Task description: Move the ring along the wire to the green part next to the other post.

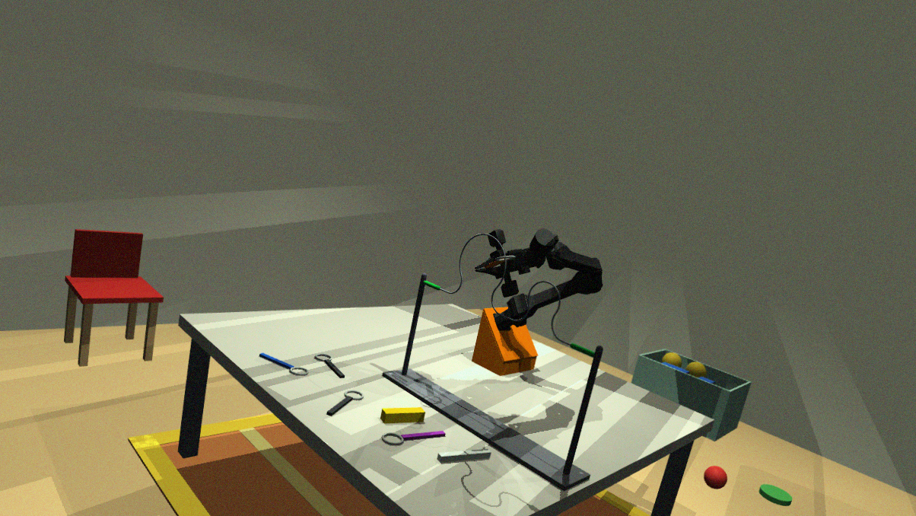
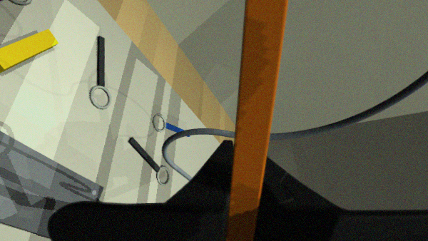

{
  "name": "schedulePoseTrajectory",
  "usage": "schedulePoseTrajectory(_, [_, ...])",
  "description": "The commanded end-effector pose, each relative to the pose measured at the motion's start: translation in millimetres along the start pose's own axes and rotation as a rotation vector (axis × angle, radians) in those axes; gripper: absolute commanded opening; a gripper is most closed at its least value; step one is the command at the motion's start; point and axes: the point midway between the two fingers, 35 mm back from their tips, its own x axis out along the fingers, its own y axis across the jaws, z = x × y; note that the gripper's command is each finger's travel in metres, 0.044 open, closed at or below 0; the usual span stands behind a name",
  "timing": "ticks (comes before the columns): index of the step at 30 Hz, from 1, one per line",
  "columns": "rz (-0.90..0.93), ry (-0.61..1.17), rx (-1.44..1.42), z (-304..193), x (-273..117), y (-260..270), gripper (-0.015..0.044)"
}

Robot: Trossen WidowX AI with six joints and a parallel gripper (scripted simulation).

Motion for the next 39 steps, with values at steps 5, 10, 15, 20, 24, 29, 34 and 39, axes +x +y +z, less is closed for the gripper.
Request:
schedulePoseTrajectory(5, [0.052, -0.009, 0.093, -0.1, 0.4, 3.5, -0.0150])
schedulePoseTrajectory(10, [0.082, -0.016, 0.147, 0.1, 0.5, 5.5, -0.0150])
schedulePoseTrajectory(15, [0.112, -0.023, 0.202, 0.4, 0.7, 7.6, -0.0150])
schedulePoseTrajectory(20, [0.142, -0.030, 0.256, 0.8, 0.7, 9.6, -0.0150])
schedulePoseTrajectory(24, [0.166, -0.035, 0.299, 1.2, 0.7, 11.2, -0.0150])
schedulePoseTrajectory(29, [0.196, -0.042, 0.353, 1.8, 0.7, 13.2, -0.0150])
schedulePoseTrajectory(34, [0.226, -0.049, 0.408, 2.6, 0.5, 15.2, -0.0150])
schedulePoseTrajectory(39, [0.256, -0.056, 0.462, 3.4, 0.3, 17.1, -0.0150])
